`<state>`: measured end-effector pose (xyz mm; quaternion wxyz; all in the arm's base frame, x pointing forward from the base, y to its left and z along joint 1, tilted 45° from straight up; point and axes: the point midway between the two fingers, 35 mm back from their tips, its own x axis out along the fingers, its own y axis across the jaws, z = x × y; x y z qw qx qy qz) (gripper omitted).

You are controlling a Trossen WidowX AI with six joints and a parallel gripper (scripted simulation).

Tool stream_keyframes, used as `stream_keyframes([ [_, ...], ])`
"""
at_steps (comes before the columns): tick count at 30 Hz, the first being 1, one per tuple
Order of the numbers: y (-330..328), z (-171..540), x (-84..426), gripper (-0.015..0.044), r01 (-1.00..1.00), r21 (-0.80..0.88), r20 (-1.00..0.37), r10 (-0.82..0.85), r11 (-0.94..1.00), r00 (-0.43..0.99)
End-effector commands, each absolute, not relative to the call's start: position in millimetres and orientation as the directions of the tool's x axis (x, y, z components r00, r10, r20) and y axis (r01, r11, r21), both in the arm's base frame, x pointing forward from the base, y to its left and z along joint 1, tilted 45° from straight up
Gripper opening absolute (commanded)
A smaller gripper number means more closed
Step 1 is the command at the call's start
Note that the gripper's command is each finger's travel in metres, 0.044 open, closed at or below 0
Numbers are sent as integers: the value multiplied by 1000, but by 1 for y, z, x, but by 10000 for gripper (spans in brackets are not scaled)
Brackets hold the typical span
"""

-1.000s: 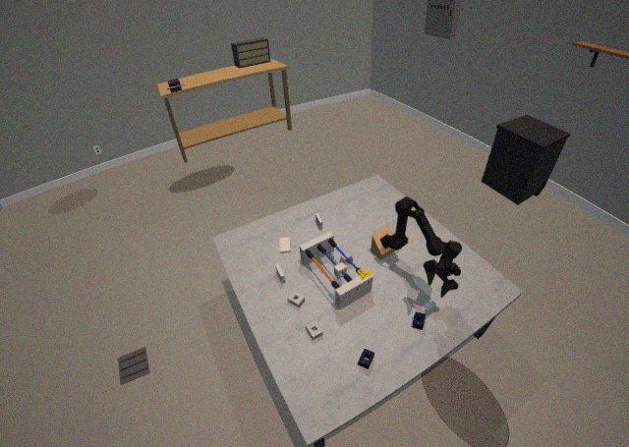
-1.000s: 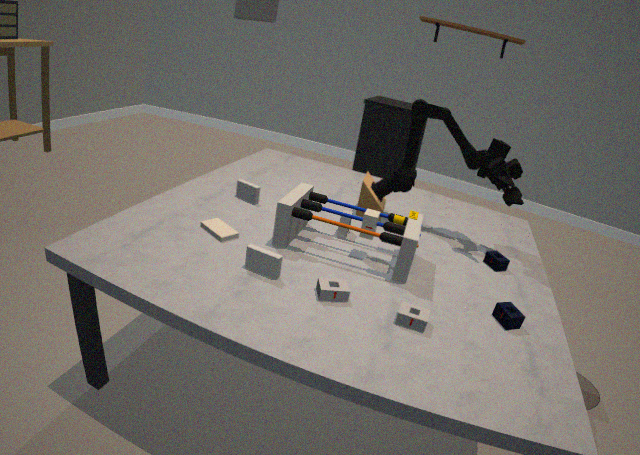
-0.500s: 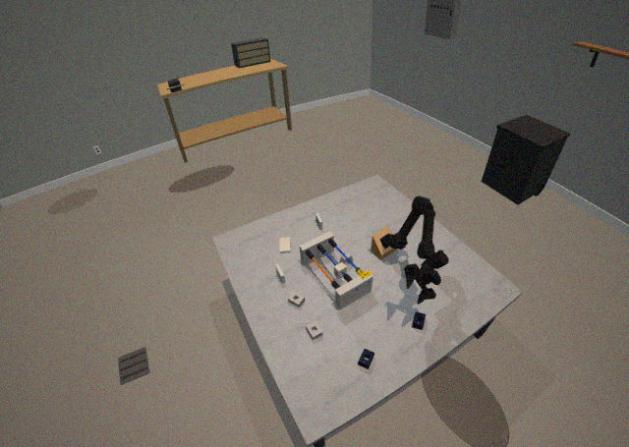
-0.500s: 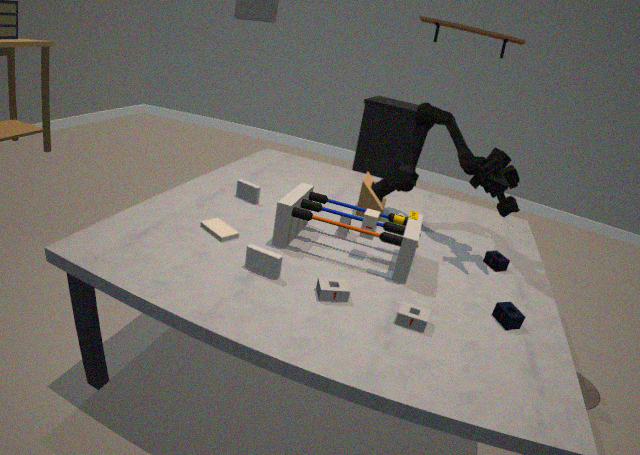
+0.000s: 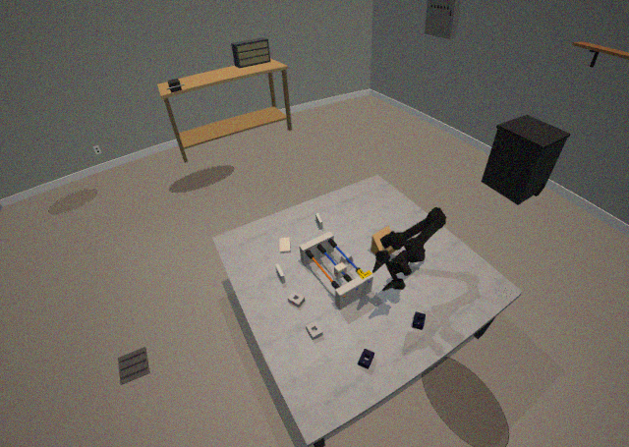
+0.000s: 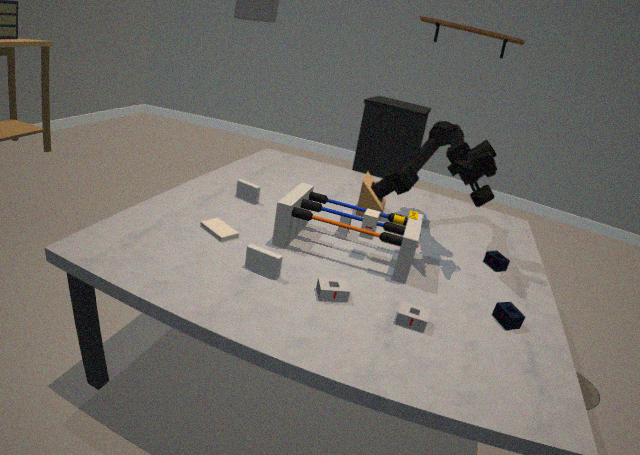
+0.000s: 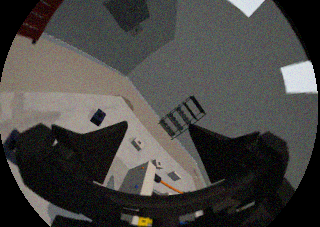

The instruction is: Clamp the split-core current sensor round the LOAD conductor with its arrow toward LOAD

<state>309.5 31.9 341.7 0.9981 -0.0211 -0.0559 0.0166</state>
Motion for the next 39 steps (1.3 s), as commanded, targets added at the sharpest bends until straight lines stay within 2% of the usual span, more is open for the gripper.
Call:
stream_keyframes([
  [1,4,325,315,440,-4,-7,58,5,1000,998],
  [5,0,321,316,440,-1,-5,41,1,1000,999],
  [7,-3,308,321,440,-14,-41,-29,12,999,1000],
  [10,-12,267,329,440,-82,-116,-248,52,990,967],
  [13,-22,224,326,440,-190,-122,-467,113,974,877],
  [15,-24,201,318,440,-277,-75,-581,184,958,793],
  [18,-21,177,297,440,-414,88,-697,353,906,624],
  [22,-19,168,269,440,-468,331,-698,546,819,463],
  [25,-24,174,247,440,-432,539,-606,689,723,397],
  [27,-27,180,241,440,-408,614,-548,737,676,397],
  [39,-27,181,240,440,-405,623,-540,742,670,398],
])
